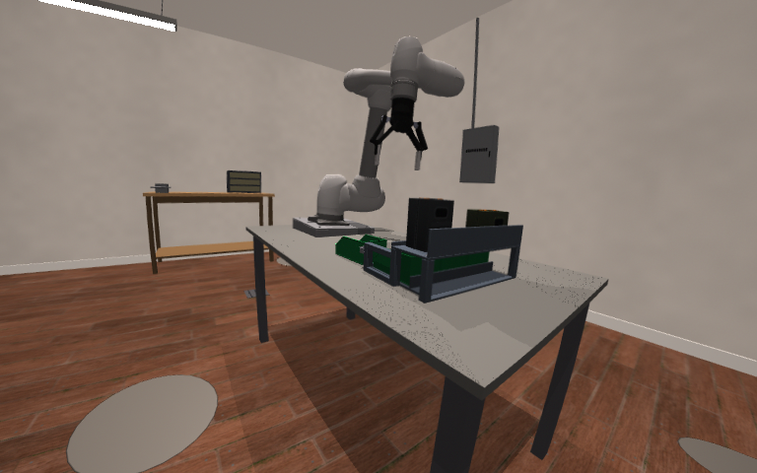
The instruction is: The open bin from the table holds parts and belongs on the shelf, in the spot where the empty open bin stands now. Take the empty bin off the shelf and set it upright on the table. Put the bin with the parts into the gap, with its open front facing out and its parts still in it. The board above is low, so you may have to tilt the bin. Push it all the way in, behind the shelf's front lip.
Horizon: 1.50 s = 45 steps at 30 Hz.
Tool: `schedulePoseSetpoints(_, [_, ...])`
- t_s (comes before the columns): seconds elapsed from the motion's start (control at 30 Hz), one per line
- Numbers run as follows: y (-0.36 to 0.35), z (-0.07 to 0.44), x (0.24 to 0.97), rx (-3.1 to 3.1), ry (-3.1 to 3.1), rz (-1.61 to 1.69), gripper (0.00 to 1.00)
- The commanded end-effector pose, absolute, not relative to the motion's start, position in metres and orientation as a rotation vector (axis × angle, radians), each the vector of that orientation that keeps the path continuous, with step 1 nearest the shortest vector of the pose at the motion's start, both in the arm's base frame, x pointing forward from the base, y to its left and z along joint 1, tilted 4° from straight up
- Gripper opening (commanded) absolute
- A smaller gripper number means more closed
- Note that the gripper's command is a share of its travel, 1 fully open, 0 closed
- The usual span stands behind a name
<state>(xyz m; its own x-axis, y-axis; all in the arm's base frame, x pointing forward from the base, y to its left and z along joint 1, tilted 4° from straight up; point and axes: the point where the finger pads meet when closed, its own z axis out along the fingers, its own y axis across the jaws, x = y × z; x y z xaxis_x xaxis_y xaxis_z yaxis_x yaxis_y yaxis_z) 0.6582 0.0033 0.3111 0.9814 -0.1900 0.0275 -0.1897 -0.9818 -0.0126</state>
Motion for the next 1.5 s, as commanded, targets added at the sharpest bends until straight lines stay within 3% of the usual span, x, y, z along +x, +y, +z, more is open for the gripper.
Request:
schedulePoseSetpoints(0.0, [0.007,0.303,0.665,-3.075,0.546,-0.085,1.00])
schedulePoseSetpoints(1.47, [0.029,0.246,0.709,-2.083,2.064,-0.227,1.00])
